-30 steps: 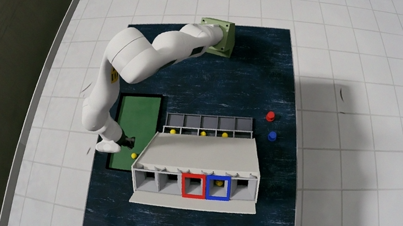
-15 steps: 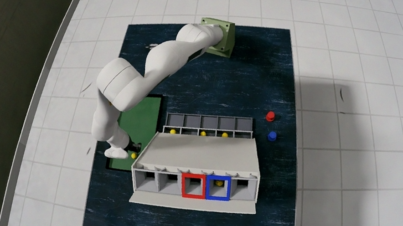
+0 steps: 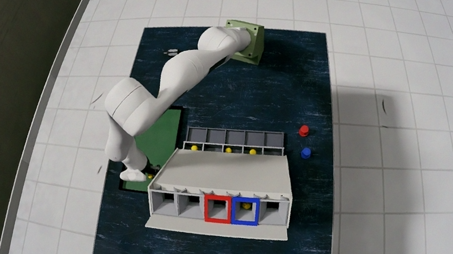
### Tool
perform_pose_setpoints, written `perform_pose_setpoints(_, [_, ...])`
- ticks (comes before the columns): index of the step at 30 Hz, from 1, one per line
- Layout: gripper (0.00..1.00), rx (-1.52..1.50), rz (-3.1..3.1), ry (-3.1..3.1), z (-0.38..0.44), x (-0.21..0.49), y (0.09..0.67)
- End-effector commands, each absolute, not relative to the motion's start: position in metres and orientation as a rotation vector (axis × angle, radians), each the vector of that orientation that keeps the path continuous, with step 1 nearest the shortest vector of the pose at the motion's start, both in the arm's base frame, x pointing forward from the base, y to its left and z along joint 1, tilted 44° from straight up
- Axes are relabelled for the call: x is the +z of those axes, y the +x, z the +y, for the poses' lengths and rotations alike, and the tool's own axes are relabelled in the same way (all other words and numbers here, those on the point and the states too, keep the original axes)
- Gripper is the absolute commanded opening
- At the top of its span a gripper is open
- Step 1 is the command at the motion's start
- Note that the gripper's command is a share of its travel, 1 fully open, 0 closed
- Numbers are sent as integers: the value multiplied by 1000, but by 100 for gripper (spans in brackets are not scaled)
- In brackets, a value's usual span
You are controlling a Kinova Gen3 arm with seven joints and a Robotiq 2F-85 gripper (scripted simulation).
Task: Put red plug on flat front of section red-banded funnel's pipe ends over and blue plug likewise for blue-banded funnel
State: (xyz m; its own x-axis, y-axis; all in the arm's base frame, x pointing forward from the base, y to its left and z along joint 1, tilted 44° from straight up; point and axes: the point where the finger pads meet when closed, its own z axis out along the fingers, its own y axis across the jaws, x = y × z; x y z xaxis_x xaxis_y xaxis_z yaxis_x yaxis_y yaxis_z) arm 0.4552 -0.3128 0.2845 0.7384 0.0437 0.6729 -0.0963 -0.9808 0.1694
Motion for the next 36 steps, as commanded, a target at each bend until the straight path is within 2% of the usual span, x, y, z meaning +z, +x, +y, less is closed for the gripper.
perform_pose_setpoints(1, [50, 1071, -43, 2745, -313, 285, 455])
perform_pose_setpoints(36, [50, 1071, -43, 2744, -317, 274, 466])
